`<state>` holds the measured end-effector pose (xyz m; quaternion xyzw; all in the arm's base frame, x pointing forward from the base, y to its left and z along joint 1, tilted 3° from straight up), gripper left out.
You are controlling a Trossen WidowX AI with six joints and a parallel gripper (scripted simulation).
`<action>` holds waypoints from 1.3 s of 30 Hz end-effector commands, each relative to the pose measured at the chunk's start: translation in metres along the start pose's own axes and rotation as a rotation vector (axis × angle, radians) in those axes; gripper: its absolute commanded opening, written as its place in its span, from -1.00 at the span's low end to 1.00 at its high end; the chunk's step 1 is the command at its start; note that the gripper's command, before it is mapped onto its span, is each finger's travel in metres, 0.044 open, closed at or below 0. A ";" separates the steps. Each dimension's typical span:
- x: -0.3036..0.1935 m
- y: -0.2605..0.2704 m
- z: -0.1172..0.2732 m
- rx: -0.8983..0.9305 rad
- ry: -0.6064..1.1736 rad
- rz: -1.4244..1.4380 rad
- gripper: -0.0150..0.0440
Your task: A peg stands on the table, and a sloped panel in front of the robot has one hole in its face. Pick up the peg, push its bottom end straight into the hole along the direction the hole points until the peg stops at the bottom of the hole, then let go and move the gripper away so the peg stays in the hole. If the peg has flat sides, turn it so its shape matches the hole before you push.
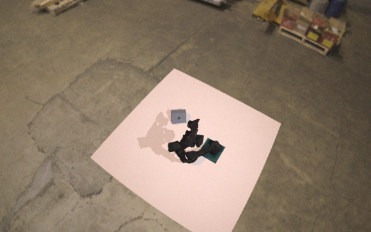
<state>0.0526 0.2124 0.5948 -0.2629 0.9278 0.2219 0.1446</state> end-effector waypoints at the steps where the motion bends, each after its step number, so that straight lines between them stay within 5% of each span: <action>1: 0.001 0.000 -0.001 -0.002 -0.001 0.003 0.95; 39: 0.117 -0.099 -0.093 -0.527 0.022 0.616 1.00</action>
Point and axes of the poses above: the point midway between the two fingers, 35 mm back from their tips, its own z axis back along the fingers, its own y axis across the jaws, x = y × z, the point moved 3 cm from there along z, back along the fingers
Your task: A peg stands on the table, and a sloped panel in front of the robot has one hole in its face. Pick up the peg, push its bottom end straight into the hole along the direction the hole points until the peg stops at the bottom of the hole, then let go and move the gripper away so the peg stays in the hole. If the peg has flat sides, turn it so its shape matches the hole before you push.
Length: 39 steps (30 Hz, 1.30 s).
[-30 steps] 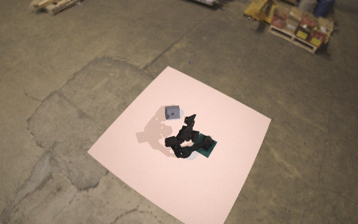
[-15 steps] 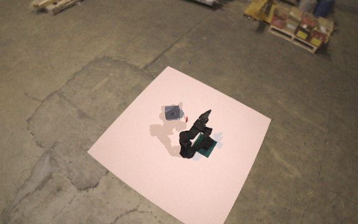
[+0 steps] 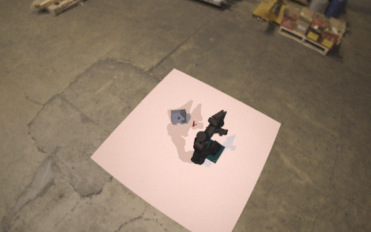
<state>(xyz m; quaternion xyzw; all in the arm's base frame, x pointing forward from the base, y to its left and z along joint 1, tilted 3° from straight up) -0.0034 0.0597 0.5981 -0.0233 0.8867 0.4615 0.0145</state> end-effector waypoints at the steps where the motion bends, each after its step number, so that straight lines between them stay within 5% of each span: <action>1: 0.000 -0.015 -0.017 -0.059 0.033 0.081 1.00; 39: -0.040 -0.146 -0.111 -0.318 0.568 0.883 1.00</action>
Point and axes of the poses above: the point midway between the two fingers, 35 mm back from their tips, its own z axis back along the fingers, its own y axis across the jaws, x = y × z, the point moved 3 cm from there along z, back along the fingers
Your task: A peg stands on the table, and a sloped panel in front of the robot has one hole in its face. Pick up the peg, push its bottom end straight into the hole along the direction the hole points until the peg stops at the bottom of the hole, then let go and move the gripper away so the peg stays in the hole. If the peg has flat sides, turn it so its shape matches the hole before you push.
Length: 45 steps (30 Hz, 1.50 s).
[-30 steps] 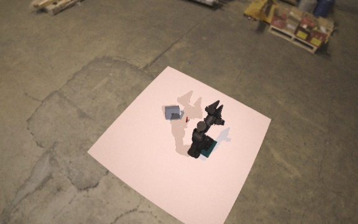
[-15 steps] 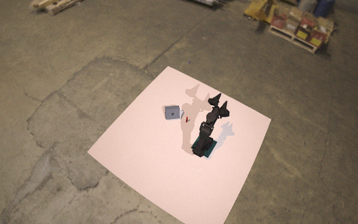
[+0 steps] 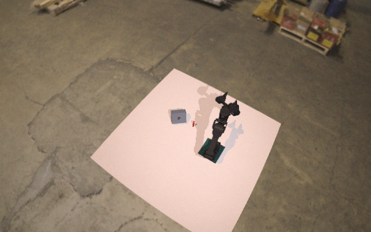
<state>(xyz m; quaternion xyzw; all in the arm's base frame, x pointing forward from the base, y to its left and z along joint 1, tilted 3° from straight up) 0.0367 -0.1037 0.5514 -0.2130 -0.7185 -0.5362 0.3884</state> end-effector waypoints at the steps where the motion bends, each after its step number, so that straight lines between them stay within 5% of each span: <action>1: -0.011 -0.003 -0.014 -0.002 0.063 0.095 1.00; 24: -0.086 -0.013 -0.078 0.100 0.400 0.662 1.00; 45: -0.171 -0.013 -0.109 0.369 0.665 1.182 1.00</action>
Point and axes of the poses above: the point midway between the two fingers, 35 mm back from their tips, its own z axis back along the fingers, its own y axis across the jaws, x = y × z, the point moved 3 cm from there along z, back along the fingers
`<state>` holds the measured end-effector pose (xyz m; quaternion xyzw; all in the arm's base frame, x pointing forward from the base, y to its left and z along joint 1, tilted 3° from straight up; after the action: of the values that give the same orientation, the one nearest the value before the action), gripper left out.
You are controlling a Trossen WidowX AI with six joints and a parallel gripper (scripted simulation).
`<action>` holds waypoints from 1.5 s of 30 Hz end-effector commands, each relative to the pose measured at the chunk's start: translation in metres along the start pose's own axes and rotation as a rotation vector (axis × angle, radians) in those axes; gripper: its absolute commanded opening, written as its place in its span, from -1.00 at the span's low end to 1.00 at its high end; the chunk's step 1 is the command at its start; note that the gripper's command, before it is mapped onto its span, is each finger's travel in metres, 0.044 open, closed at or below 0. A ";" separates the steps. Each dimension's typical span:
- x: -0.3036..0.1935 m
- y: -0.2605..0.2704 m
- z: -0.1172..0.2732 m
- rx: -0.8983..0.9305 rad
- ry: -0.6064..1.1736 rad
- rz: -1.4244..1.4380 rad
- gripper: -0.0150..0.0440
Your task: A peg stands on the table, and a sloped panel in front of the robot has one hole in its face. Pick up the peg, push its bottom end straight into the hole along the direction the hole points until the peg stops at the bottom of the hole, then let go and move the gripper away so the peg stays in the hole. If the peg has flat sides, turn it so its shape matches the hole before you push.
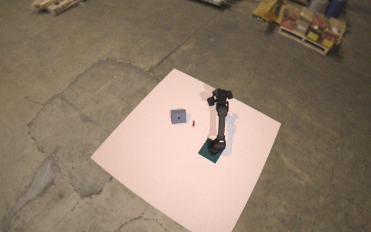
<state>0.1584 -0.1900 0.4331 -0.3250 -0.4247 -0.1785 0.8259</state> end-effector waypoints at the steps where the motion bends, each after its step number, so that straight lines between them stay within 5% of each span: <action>1: -0.004 0.011 -0.013 0.052 0.031 0.107 1.00; 45: -0.062 0.142 -0.105 0.692 0.076 1.347 1.00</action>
<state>0.2610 -0.1629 0.2923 -0.2437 -0.1500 0.4559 0.8428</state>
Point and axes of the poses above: the point midway between the two fingers, 35 mm back from their tips, its own z axis back along the fingers, its own y axis across the jaws, x = y × z, the point moved 3 cm from there along z, back along the fingers
